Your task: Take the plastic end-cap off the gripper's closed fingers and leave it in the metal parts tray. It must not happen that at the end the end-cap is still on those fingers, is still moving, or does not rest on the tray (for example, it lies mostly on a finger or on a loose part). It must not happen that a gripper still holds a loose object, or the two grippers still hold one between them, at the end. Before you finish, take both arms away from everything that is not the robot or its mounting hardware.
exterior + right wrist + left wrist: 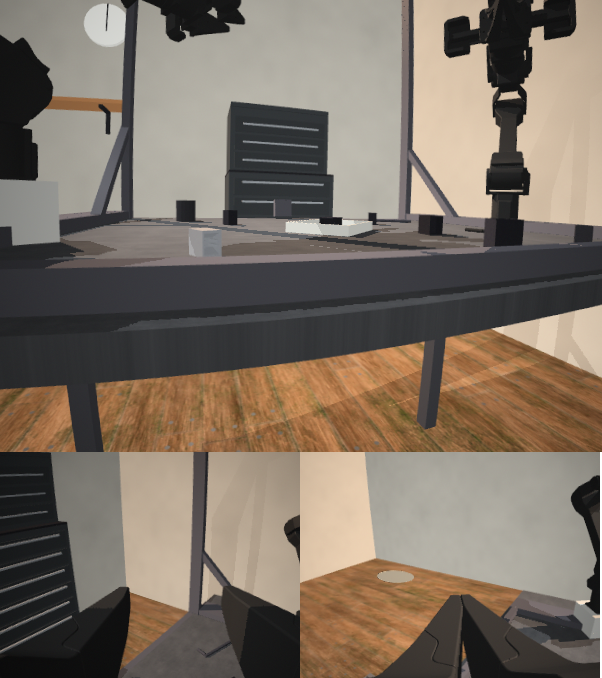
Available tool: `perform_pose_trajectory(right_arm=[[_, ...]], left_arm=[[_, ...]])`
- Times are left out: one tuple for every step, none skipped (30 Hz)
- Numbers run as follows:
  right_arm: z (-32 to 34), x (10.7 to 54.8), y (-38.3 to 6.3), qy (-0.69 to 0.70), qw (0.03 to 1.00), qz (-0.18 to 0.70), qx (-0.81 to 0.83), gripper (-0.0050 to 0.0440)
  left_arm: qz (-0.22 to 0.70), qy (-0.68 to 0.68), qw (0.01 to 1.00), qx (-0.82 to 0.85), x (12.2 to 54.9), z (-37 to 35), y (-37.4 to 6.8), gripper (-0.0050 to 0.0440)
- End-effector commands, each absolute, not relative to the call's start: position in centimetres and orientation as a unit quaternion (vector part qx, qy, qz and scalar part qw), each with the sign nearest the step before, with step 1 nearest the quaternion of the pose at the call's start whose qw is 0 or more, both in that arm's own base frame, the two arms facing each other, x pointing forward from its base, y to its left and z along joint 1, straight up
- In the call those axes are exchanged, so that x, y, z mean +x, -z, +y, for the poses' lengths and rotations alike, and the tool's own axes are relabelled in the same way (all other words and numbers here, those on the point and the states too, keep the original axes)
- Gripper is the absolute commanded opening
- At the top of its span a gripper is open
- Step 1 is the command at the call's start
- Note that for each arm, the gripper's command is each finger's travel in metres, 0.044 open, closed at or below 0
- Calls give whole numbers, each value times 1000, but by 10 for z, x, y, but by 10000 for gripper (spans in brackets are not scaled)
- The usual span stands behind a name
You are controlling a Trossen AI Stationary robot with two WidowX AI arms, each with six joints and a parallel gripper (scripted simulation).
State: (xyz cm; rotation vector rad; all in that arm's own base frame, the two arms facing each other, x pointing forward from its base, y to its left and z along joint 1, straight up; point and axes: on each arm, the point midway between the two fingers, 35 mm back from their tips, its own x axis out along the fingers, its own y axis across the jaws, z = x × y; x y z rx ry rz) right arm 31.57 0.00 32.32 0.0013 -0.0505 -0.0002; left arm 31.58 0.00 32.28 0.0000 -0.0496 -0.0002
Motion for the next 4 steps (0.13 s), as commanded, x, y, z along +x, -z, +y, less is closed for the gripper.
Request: perform_pose_trajectory(right_arm=[[0,314,-332,0,999,-36,0,201],[0,314,-332,0,999,-36,0,201],[0,314,-332,0,999,-36,0,201],[0,314,-332,0,999,-36,0,201]], left_arm=[[-34,1,999,-2,314,0,-331,0],[-34,1,999,-2,314,0,-331,0],[-34,1,999,-2,314,0,-331,0],[-34,1,999,-2,314,0,-331,0]])
